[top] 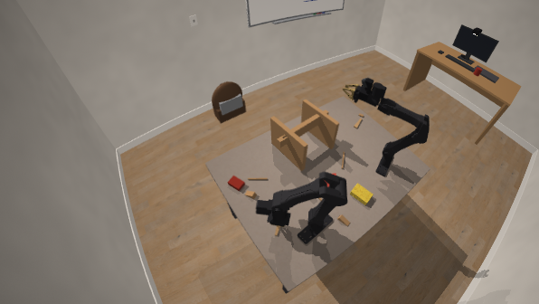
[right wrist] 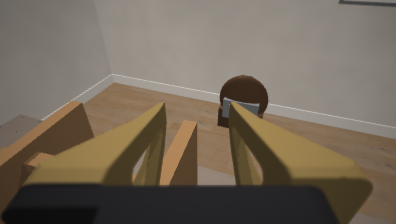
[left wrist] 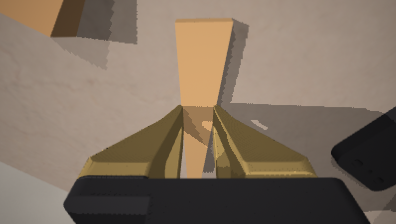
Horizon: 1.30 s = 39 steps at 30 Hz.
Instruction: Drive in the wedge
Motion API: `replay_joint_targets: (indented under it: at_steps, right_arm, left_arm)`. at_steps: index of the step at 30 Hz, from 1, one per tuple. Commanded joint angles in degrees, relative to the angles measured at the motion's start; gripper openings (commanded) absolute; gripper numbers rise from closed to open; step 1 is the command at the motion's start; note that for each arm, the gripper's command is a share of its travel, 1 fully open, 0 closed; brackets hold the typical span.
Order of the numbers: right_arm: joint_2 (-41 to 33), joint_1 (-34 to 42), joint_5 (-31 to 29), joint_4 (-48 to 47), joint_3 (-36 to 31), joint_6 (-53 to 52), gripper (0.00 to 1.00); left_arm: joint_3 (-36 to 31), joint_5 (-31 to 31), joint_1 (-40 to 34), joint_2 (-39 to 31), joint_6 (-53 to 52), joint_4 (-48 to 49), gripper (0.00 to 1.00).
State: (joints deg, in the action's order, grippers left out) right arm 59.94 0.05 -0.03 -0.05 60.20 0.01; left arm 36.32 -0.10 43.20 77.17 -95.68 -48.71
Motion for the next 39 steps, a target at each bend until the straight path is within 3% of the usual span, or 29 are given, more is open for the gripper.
replay_joint_targets:
  at_steps: [1, 39]
  right_arm:
    - [-0.8, 0.0, -0.2, -1.1, 2.9, 0.4, 0.39]
    - [-0.8, 0.0, -0.2, -1.1, 2.9, 0.4, 0.39]
  left_arm:
    - [1.7, -0.8, -0.2, 0.0, 0.0, -0.6, 0.02]
    - [9.2, -0.8, 0.4, -5.1, -1.6, -11.9, 0.02]
